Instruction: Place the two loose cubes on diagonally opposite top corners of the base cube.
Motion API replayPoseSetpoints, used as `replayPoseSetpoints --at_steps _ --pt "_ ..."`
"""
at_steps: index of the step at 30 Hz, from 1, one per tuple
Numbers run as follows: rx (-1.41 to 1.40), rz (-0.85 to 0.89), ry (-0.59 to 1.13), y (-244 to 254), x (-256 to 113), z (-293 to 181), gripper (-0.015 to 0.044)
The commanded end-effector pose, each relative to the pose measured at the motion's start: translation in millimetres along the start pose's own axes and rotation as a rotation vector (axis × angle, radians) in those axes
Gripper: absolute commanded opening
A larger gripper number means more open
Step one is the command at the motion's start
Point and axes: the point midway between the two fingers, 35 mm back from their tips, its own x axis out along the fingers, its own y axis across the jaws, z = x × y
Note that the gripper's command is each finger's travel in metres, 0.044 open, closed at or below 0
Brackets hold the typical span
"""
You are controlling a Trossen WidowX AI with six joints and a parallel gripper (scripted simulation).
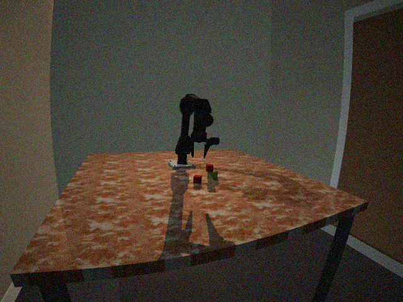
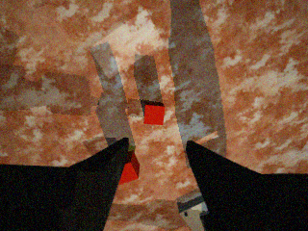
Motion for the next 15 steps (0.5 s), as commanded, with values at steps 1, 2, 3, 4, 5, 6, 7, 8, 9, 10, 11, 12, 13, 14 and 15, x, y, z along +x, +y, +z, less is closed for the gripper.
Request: replayPoseSetpoints --at_steps 1,2,3,4,5,6,7,8,9,10,11,12,13,14,15 --pt "0.014 -0.005 0.006 0.4 19.6 1.5 0.0265" --pt "0.014 -0.005 0.006 0.4 27.5 1.7 0.0265" --pt "0.014 -0.005 0.006 0.4 35.3 1.6 0.0265" --pt "0.014 -0.005 0.006 0.2 43.1 1.4 0.0265" --pt "0.014 -0.005 0.006 -0.1 50.9 0.9 0.0265" --pt "0.014 -0.005 0.006 -0.4 57.3 0.4 0.0265" --pt "0.014 -0.005 0.006 -0.6 61.1 0.0 0.0265" --pt "0.014 -0.005 0.006 -0.7 62.3 -0.1 0.0265" --pt "0.014 -0.005 0.006 -0.7 62.3 -0.1 0.0265" --pt "0.014 -0.005 0.006 -0.7 62.3 -0.1 0.0265" --pt "0.014 -0.005 0.006 -0.7 62.3 -0.1 0.0265" --pt "0.014 -0.005 0.006 -0.7 62.3 -0.1 0.0265" --pt "0.014 -0.005 0.006 -0.7 62.9 -0.1 0.0265" --pt "0.014 -0.005 0.006 -0.7 64.8 -0.1 0.0265" --pt "0.014 -0.005 0.006 -0.7 67.9 -0.1 0.0265"
